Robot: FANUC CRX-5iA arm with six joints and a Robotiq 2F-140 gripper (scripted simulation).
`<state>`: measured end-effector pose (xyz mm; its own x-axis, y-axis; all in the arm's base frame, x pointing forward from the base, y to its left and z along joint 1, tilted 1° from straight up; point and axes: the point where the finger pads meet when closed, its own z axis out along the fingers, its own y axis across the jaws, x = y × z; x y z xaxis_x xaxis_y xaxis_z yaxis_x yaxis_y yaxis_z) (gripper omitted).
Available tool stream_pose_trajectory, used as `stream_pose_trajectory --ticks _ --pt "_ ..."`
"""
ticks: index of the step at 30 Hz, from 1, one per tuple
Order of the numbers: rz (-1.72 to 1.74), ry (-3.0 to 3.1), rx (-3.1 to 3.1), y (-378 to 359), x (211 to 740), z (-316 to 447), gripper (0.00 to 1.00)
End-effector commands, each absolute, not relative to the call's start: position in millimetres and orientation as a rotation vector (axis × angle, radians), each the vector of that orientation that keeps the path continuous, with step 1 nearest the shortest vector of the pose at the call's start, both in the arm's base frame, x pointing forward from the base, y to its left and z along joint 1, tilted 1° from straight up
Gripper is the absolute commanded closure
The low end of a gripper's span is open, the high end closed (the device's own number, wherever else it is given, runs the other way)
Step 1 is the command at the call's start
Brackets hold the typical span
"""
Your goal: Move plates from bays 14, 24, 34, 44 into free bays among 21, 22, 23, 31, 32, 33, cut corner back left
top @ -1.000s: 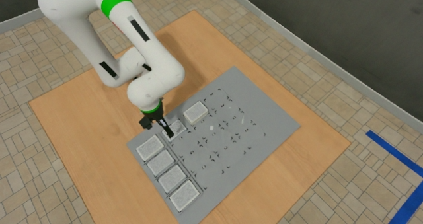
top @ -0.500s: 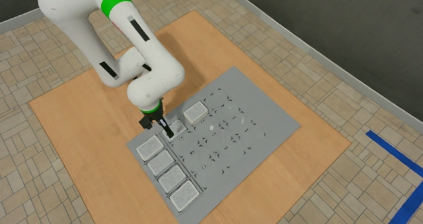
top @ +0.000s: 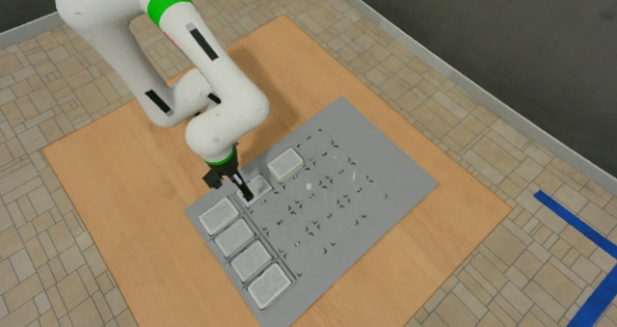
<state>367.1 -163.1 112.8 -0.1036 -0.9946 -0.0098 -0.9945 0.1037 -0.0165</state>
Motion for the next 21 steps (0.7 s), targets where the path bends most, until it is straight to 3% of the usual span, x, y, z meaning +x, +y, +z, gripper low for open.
stream_pose_trajectory --ticks 1,21 --pt "-0.011 2.320 -2.091 -163.4 367.6 113.5 0.00" --pt "-0.011 2.320 -2.091 -211.1 362.5 117.3 0.00"
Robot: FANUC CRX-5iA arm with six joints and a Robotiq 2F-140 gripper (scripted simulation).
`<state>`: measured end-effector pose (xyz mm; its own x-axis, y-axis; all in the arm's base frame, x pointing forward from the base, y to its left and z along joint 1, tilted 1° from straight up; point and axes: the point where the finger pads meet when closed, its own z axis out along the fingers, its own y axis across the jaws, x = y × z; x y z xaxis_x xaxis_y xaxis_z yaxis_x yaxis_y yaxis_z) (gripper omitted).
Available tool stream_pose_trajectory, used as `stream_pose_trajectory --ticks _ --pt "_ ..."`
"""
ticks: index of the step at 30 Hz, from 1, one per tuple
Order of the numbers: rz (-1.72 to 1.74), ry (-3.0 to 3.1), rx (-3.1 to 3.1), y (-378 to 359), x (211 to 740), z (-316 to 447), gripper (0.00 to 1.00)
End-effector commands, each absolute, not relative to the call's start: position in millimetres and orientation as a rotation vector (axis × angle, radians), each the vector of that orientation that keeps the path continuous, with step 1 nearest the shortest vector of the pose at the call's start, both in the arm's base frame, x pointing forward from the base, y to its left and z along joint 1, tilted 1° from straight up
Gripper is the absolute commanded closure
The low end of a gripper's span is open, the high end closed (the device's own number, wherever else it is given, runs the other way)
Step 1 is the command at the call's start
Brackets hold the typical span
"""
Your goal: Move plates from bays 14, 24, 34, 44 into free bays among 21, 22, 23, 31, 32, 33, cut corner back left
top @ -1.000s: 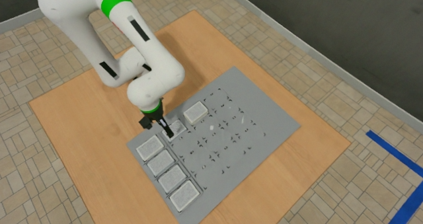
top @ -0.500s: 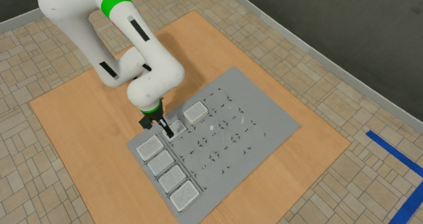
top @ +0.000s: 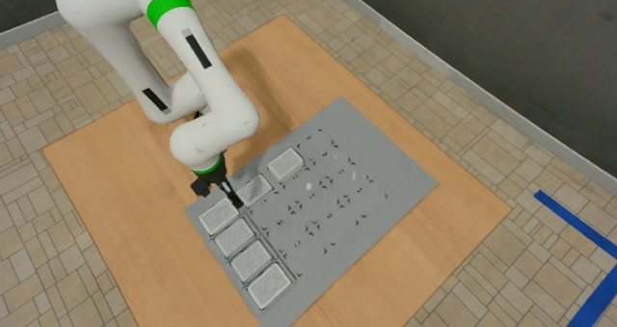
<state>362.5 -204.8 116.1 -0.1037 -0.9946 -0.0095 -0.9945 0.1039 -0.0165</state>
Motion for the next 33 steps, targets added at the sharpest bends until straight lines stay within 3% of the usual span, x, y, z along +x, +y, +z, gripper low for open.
stream_pose_trajectory --ticks 1,33 --pt "-0.011 2.320 -2.091 -215.1 362.0 117.6 0.00" --pt "-0.012 2.320 -2.091 -326.2 350.2 126.5 0.00"
